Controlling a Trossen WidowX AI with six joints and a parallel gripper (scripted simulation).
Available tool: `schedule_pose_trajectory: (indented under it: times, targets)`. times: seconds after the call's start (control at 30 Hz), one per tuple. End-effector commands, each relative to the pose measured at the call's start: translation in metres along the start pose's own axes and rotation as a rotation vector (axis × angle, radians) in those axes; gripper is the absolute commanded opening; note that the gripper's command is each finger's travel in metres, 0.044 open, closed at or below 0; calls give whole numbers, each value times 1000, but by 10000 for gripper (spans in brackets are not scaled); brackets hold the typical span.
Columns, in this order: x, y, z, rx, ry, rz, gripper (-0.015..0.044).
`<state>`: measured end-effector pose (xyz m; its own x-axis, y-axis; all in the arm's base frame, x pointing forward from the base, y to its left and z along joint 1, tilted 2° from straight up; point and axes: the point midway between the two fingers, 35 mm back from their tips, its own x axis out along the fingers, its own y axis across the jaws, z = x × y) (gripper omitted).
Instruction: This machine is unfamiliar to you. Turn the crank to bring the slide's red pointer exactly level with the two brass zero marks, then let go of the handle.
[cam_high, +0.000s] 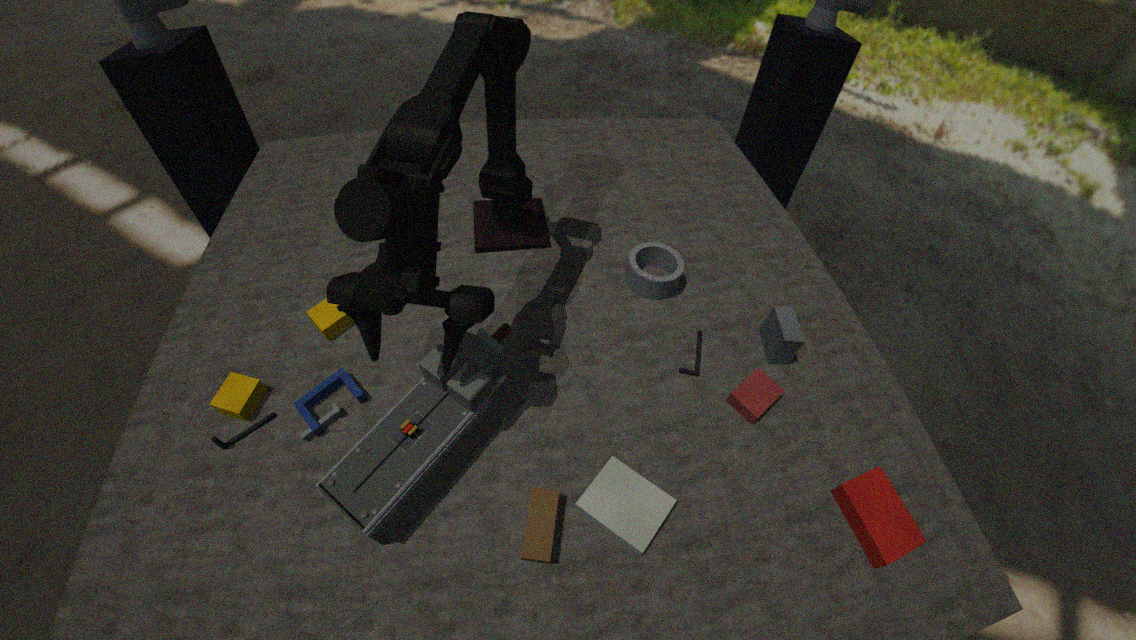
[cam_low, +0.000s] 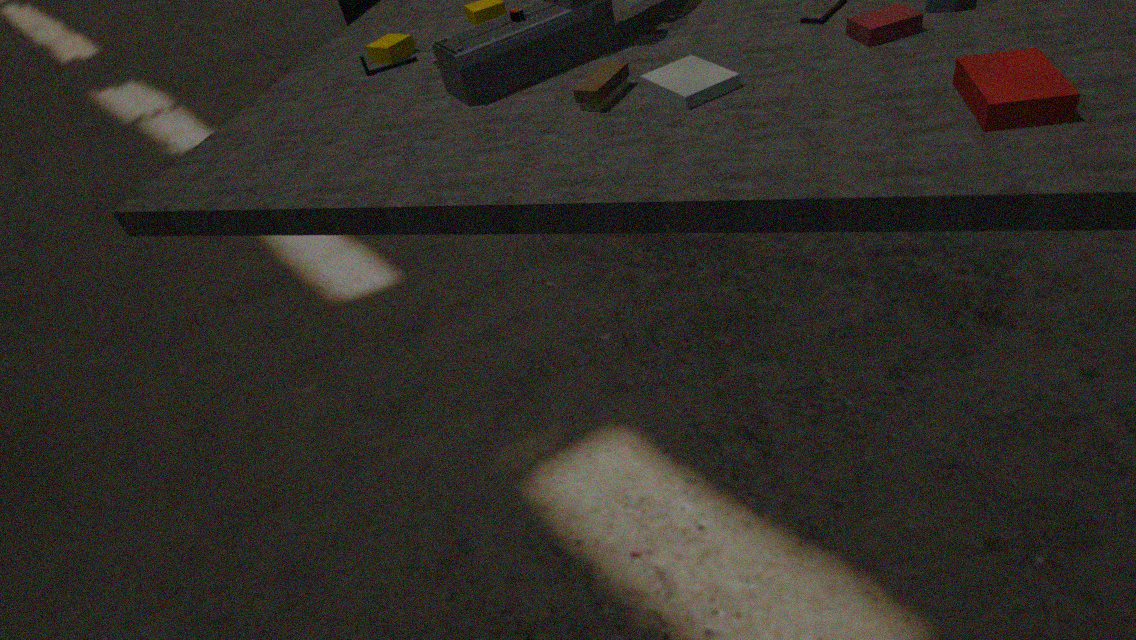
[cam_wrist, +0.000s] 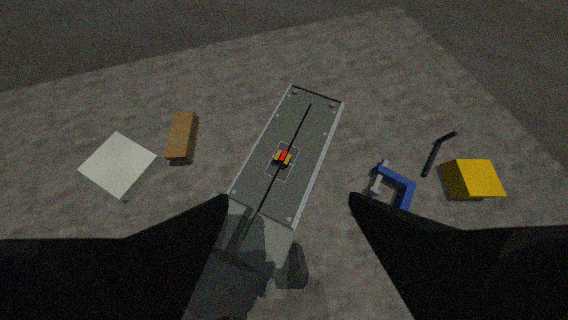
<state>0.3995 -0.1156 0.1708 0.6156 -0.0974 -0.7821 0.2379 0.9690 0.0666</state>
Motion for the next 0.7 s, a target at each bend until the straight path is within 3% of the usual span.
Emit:
schedule_pose_trajectory:
  times: [0.0, 0.4, 0.67]
  targets:
    - [0, 1, -1, -5, 2, 6, 440]
    - [-43, 2, 31, 0, 0, 0, 440]
    - [-53, 32, 8, 94, 14, -95, 440]
